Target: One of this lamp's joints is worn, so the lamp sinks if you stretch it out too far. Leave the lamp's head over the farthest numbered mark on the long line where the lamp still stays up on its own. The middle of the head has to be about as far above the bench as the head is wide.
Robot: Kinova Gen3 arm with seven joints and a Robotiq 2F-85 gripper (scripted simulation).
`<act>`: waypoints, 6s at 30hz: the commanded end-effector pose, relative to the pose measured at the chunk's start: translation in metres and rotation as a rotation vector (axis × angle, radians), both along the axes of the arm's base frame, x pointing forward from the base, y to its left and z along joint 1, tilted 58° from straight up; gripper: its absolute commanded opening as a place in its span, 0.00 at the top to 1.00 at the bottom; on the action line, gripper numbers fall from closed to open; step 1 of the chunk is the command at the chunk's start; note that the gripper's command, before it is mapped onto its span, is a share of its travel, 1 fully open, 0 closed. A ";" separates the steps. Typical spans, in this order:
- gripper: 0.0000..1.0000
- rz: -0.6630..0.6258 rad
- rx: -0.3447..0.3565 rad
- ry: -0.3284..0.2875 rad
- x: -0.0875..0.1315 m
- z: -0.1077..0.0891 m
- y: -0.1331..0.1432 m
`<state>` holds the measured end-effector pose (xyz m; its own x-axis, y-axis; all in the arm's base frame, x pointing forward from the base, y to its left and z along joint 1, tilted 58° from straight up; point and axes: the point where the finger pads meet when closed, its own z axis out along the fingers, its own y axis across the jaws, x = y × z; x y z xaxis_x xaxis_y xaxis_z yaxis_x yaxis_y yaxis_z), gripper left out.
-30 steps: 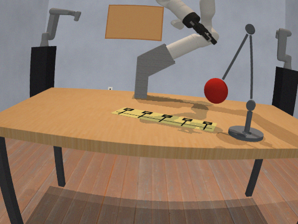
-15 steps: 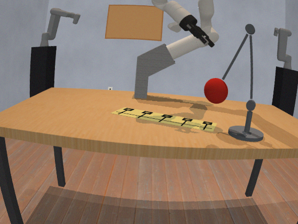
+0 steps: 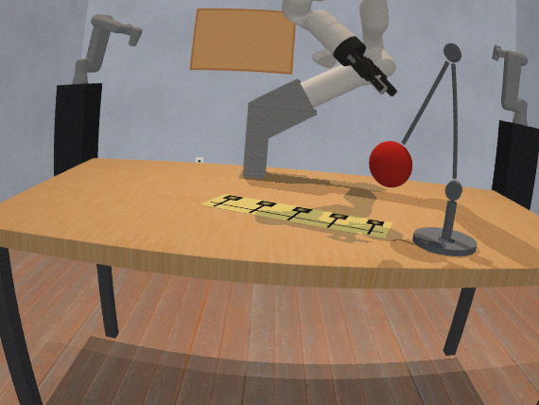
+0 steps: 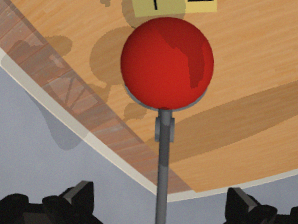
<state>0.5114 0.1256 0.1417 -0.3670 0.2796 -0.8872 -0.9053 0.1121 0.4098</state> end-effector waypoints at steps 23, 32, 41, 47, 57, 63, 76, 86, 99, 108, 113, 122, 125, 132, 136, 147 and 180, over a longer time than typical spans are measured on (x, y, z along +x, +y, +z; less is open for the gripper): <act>0.00 0.003 0.002 0.000 0.010 0.011 0.051; 0.00 0.004 0.004 0.002 0.014 0.014 0.071; 0.00 0.006 0.002 0.000 0.015 0.016 0.078; 0.00 0.007 0.001 -0.003 0.016 0.017 0.083; 1.00 0.008 0.000 -0.004 0.016 0.017 0.084; 1.00 0.008 0.001 -0.002 0.016 0.017 0.082; 1.00 0.008 0.001 -0.002 0.016 0.017 0.081; 1.00 0.008 0.001 -0.002 0.016 0.017 0.082; 1.00 0.036 0.007 -0.049 0.012 -0.010 0.084; 1.00 0.051 0.011 -0.074 0.011 -0.026 0.086; 1.00 0.062 0.014 -0.091 0.010 -0.037 0.088; 1.00 0.073 0.017 -0.109 0.009 -0.049 0.090; 1.00 0.073 0.017 -0.109 0.009 -0.050 0.090; 1.00 0.073 0.017 -0.109 0.008 -0.054 0.091; 1.00 0.073 0.017 -0.109 0.008 -0.055 0.092; 1.00 0.073 0.017 -0.109 0.007 -0.055 0.087; 0.00 0.069 0.025 -0.106 0.009 -0.051 0.086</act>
